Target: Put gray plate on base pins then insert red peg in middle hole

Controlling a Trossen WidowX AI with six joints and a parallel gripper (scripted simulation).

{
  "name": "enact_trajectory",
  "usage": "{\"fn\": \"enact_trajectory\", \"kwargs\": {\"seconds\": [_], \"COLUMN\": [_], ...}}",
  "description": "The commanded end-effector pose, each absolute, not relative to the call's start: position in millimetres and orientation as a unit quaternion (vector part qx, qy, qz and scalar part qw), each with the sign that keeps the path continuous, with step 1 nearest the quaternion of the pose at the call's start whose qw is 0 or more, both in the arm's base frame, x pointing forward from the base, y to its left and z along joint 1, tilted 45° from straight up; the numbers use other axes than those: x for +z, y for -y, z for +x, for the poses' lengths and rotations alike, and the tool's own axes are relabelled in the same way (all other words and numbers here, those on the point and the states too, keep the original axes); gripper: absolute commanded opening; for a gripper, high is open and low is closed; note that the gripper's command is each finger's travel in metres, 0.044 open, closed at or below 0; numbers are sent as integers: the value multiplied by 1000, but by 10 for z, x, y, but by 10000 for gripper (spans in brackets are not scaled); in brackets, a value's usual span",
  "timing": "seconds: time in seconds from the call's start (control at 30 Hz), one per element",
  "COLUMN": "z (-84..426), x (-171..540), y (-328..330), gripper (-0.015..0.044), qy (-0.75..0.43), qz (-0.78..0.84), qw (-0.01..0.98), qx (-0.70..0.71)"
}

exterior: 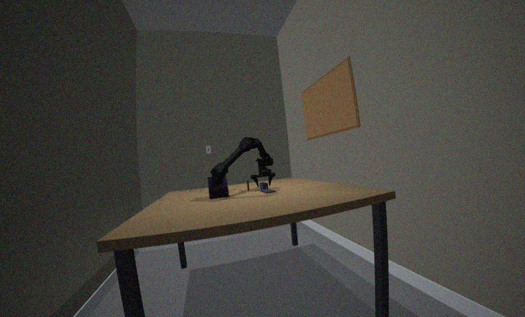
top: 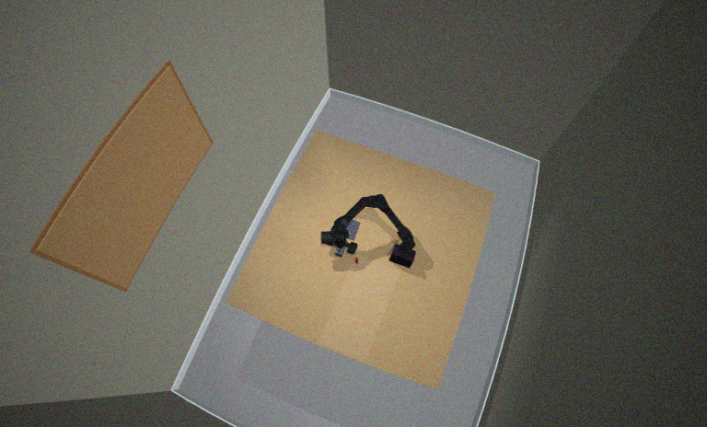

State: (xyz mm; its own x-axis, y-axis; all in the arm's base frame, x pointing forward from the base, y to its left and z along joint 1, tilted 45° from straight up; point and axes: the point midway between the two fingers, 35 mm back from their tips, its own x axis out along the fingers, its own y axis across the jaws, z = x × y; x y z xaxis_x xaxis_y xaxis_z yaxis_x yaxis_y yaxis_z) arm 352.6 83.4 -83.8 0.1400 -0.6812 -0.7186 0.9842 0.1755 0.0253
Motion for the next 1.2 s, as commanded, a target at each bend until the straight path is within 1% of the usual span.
{"fn": "enact_trajectory", "kwargs": {"seconds": [0.0, 0.1, 0.5, 0.8, 0.87, 0.9, 1.17], "z": [3513, 3514, 3514, 3514, 3515, 3516, 3531], "x": [-890, -905, -905, -905, -902, -893, -746], "y": [-761, -745, -745, -745, -749, -761, -952], "gripper": [440, 440, 125, 65, 12, 0, 0], "qy": [-293, -293, -293, -293, -293, -293, -294], "qz": [253, 253, 253, 253, 253, 254, 255], "qw": [708, 708, 708, 708, 708, 708, 708], "qx": [-590, -590, -590, -590, -590, -590, -589]}}
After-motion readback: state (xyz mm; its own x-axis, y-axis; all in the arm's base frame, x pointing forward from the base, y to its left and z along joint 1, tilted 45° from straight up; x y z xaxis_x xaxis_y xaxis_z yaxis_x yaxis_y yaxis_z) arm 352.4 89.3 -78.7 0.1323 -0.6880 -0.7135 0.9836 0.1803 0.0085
